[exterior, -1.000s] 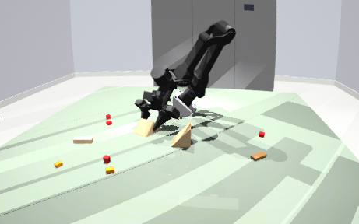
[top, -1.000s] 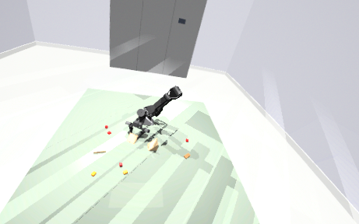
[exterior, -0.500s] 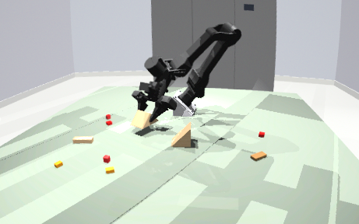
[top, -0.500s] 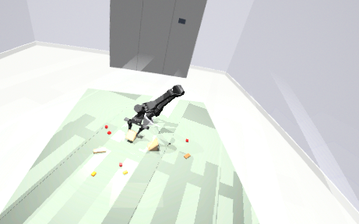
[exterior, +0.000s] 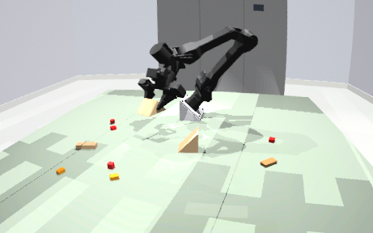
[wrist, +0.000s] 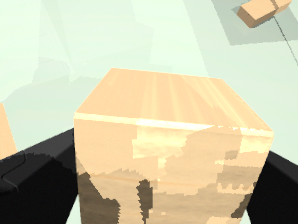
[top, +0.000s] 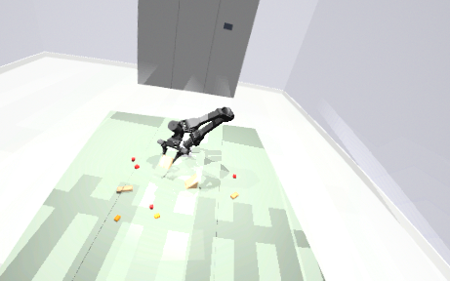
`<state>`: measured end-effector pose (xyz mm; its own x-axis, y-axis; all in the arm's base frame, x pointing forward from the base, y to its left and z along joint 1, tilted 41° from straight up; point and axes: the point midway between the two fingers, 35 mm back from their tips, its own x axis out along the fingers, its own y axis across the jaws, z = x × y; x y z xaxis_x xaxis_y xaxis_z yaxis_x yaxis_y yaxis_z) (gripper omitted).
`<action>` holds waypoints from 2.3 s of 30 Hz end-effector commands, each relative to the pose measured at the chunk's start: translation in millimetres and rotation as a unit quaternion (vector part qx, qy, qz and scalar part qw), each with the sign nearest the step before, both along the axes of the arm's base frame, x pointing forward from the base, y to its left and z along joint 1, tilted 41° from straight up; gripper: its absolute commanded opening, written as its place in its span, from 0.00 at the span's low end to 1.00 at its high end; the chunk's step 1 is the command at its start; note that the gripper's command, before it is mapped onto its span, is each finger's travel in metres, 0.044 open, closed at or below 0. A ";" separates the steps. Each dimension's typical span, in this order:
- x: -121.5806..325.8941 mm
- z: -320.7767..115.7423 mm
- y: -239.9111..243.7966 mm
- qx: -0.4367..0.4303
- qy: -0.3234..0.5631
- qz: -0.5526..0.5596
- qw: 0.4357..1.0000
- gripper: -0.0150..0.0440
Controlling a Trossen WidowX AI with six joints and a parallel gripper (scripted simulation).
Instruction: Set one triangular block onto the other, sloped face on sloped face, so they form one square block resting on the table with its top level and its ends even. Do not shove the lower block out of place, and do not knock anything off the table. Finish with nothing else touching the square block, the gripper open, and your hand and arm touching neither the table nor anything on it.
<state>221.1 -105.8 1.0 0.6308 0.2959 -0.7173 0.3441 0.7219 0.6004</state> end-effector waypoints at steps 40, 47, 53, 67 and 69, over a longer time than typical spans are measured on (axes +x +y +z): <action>15.8 -1.9 -11.0 0.216 0.319 -0.124 0.914 0.25; 17.6 -0.1 -11.0 0.245 0.394 -0.153 0.873 0.25; 18.9 2.6 -10.8 0.262 0.457 -0.177 0.831 0.25; 41.4 24.8 -8.6 0.267 0.481 -0.187 0.814 0.25; 47.9 31.6 -7.4 0.267 0.481 -0.187 0.814 0.25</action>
<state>258.1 -114.1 22.3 -0.0370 0.6440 -0.7641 0.9758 0.1881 0.1113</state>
